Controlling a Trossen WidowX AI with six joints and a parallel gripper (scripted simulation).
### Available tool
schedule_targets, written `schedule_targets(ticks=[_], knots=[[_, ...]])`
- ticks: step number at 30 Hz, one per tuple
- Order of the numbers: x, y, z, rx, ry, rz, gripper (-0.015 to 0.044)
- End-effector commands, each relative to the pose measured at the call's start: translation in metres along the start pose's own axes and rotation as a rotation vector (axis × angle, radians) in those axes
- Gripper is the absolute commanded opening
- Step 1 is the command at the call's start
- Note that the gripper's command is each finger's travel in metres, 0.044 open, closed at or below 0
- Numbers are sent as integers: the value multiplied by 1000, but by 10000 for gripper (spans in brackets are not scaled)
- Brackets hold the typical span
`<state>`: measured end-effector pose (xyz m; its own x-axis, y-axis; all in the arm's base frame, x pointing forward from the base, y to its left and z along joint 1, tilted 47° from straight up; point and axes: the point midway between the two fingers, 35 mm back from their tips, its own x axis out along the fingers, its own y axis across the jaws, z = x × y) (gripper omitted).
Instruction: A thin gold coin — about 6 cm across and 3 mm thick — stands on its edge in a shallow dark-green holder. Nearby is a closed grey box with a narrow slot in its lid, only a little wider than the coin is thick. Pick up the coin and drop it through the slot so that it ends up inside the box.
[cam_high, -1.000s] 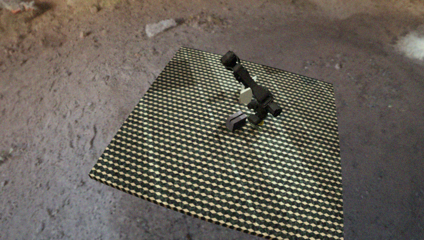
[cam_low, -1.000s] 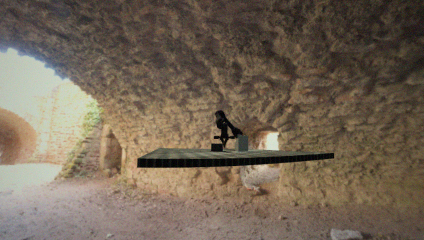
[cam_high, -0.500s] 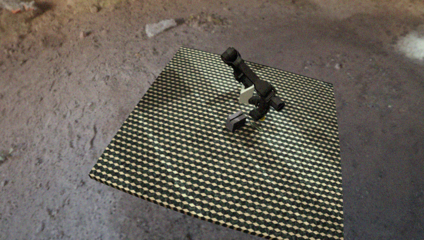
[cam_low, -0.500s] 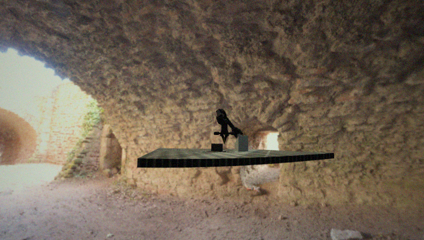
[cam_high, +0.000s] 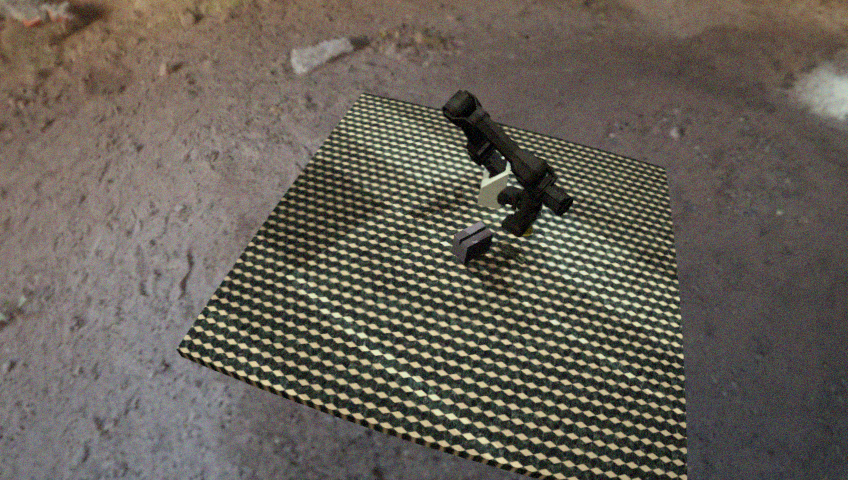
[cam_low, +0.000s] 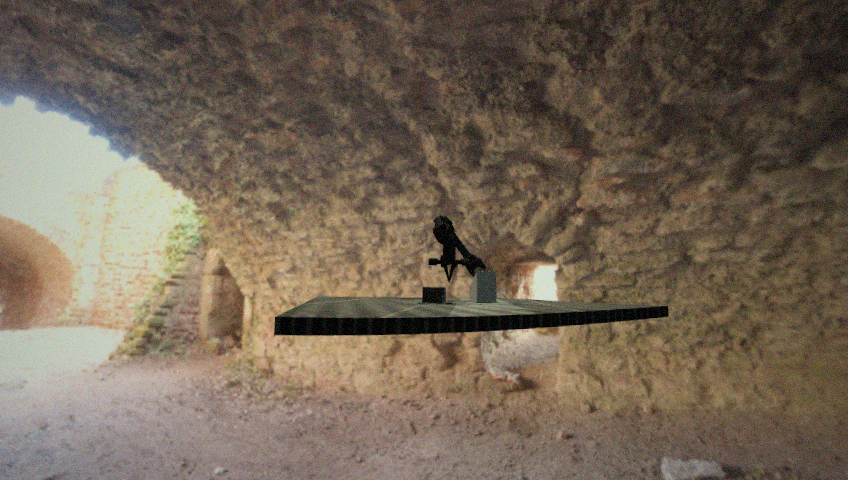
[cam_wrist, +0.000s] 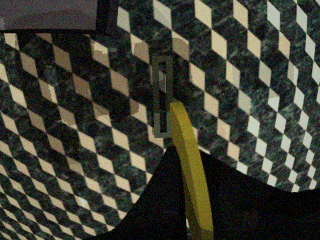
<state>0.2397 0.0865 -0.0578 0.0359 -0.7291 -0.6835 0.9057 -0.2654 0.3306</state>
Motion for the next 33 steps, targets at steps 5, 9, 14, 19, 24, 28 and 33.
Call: schedule_targets(ticks=[5, 9, 14, 19, 24, 28, 33], knots=[[-1, -2, -2, -259, 1, -4, 0], [-1, -2, -2, -396, 2, -4, 0], [-1, -3, -3, -567, 2, -4, 0], [-1, -4, -4, -738, 3, -4, 0], [-1, -4, -5, -909, 3, -4, 0], [-1, -5, -6, -1046, 3, -3, 0], [-1, -6, -6, -1217, 4, -3, 0]])
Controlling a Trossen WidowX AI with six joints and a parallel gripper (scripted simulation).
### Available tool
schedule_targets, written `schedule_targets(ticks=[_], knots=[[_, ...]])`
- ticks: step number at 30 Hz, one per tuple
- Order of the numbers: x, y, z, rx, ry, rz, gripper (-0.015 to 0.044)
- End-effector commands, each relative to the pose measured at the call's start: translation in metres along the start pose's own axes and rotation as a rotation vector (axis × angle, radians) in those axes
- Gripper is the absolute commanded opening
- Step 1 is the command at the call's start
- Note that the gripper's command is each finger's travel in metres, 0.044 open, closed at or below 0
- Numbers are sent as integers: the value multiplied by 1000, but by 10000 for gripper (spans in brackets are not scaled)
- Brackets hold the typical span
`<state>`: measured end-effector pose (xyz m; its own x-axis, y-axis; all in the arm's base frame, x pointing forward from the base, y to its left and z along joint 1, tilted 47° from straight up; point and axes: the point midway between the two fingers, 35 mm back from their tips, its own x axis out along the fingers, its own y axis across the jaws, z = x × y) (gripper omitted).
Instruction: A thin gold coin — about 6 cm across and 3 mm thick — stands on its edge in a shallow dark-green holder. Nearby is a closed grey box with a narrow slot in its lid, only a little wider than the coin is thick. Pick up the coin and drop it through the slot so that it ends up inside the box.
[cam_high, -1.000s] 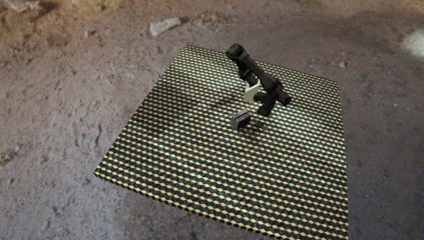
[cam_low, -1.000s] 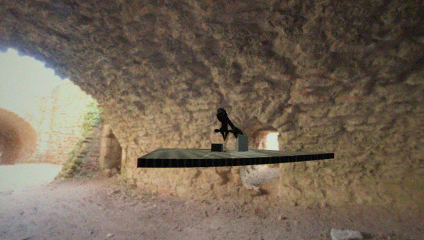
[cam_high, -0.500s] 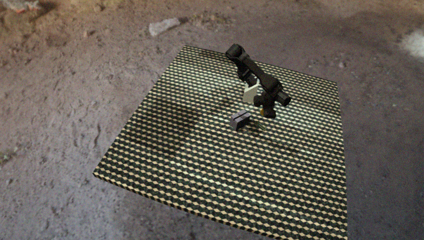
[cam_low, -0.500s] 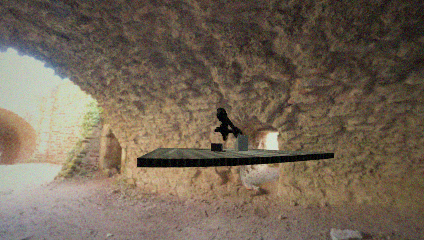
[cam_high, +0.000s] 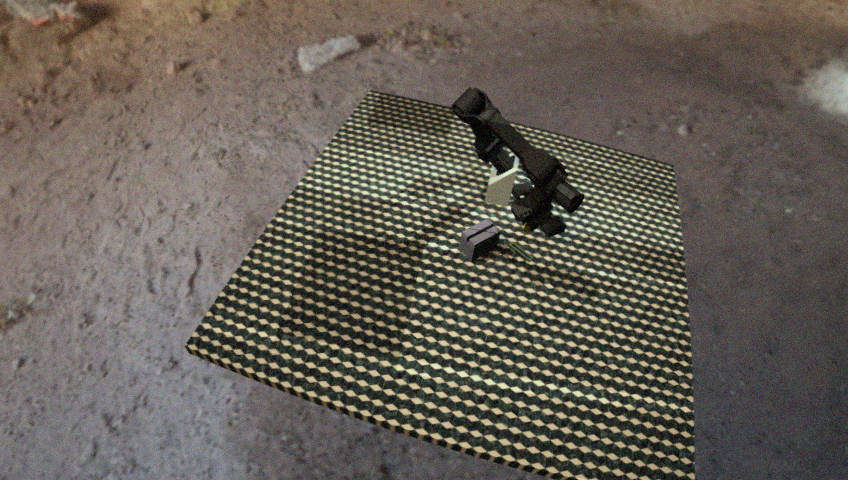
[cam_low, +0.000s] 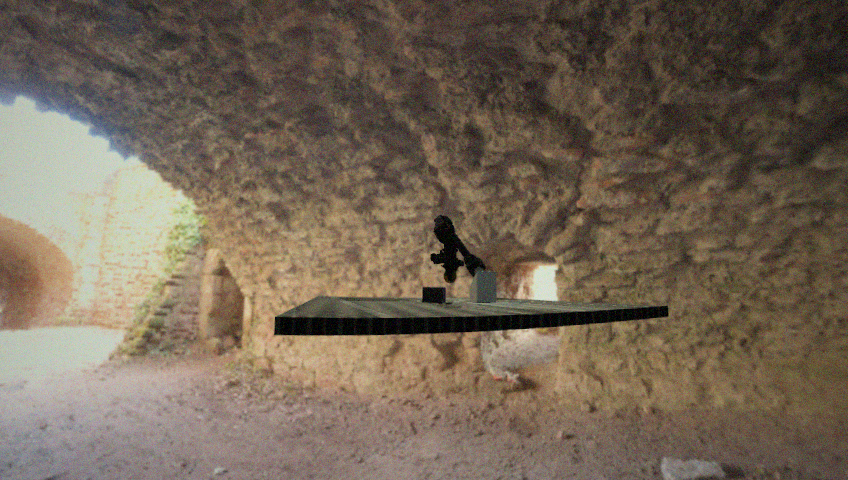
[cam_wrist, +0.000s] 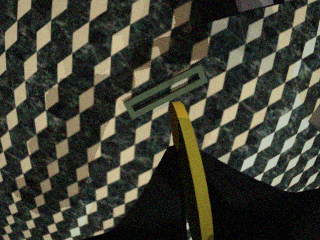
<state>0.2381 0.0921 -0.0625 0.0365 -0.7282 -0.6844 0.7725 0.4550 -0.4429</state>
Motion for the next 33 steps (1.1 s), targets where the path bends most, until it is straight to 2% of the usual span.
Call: schedule_targets(ticks=[1, 9, 33], knots=[[0, 0, -1, -128, 4, -2, 0], [-1, 0, 0, -179, 4, -1, 0], [-4, -24, 58, -182, 9, 6, 0]])
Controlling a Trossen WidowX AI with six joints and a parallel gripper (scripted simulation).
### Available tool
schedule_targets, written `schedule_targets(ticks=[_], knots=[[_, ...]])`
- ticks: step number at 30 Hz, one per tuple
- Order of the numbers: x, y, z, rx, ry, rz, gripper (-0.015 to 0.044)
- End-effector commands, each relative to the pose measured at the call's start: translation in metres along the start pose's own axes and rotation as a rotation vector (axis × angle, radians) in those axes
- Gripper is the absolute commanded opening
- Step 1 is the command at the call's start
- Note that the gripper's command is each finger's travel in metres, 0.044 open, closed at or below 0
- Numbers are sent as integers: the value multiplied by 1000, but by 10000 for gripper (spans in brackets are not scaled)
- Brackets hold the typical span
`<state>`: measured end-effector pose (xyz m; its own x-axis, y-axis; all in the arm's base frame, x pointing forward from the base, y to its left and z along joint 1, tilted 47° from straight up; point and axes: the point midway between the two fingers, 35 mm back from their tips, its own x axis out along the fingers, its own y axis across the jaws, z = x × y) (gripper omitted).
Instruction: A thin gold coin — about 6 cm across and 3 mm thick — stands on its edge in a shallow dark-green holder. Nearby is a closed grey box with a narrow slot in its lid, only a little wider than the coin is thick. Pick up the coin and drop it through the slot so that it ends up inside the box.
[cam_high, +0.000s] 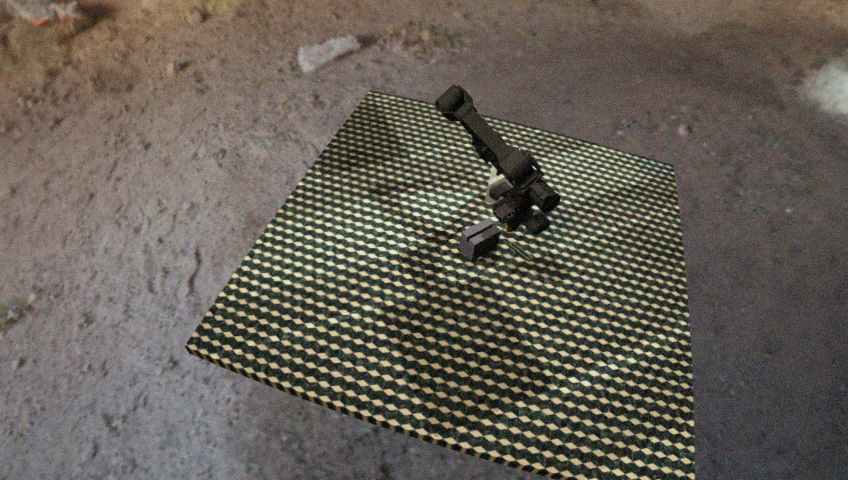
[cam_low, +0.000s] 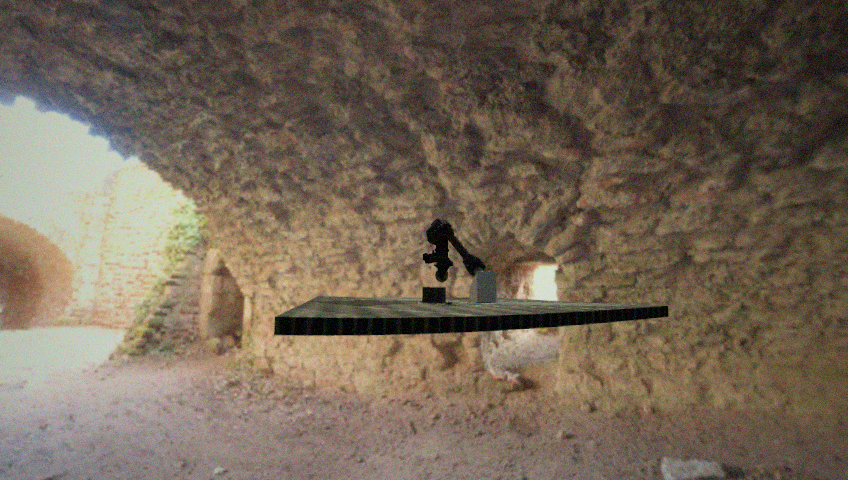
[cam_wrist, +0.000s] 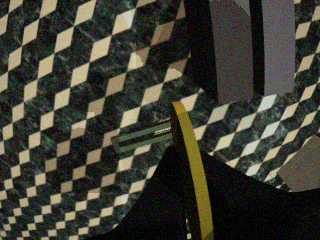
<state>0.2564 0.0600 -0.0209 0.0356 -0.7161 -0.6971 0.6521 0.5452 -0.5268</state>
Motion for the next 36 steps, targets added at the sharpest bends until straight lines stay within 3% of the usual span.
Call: schedule_targets(ticks=[1, 36], knots=[[1, -8, 7, -10, -3, -6, 0], [2, -58, 58, 4, -9, -12, 0]])
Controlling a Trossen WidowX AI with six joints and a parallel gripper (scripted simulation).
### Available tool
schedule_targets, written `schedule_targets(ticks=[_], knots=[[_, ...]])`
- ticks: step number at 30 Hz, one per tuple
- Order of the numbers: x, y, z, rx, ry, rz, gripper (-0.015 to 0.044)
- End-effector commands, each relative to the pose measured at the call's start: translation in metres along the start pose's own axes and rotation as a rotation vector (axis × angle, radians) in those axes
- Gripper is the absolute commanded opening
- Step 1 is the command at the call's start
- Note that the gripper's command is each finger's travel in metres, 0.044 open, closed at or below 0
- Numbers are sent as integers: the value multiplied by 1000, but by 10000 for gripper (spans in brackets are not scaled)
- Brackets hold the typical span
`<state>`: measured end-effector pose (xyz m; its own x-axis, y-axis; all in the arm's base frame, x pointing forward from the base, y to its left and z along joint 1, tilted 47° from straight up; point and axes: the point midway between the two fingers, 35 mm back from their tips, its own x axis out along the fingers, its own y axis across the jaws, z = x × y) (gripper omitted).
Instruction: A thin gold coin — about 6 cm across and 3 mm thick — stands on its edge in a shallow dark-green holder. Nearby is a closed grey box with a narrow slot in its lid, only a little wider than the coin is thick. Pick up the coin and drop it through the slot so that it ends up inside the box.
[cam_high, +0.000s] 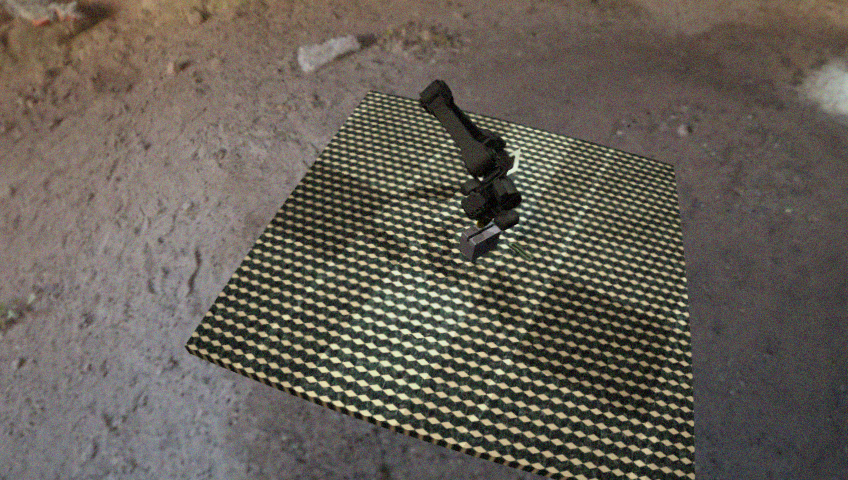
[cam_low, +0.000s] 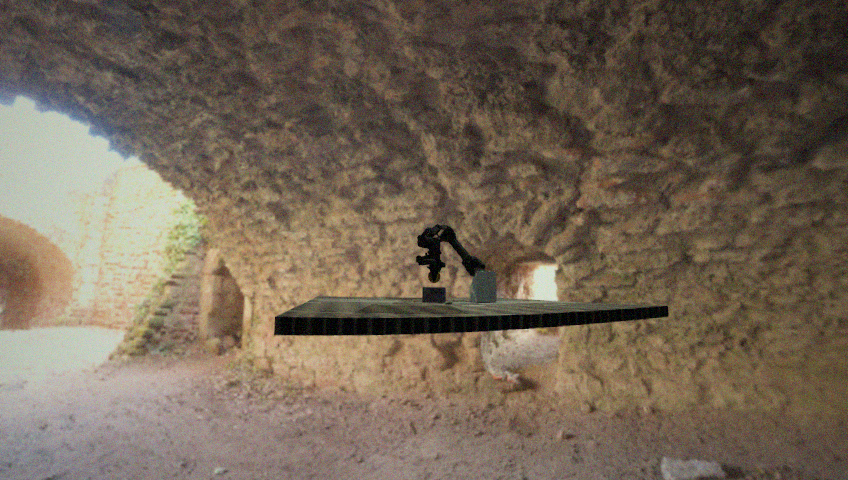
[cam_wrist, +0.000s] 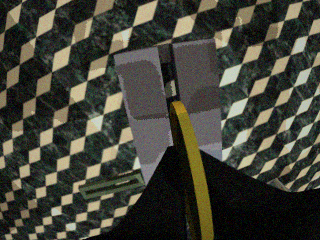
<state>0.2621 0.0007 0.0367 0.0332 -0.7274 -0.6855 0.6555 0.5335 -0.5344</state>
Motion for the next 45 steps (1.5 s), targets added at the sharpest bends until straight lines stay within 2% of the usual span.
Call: schedule_targets(ticks=[1, 45], knots=[[0, 1, -1, 1, 0, 2, 0], [10, -4, 1, -19, 1, 3, 0]])
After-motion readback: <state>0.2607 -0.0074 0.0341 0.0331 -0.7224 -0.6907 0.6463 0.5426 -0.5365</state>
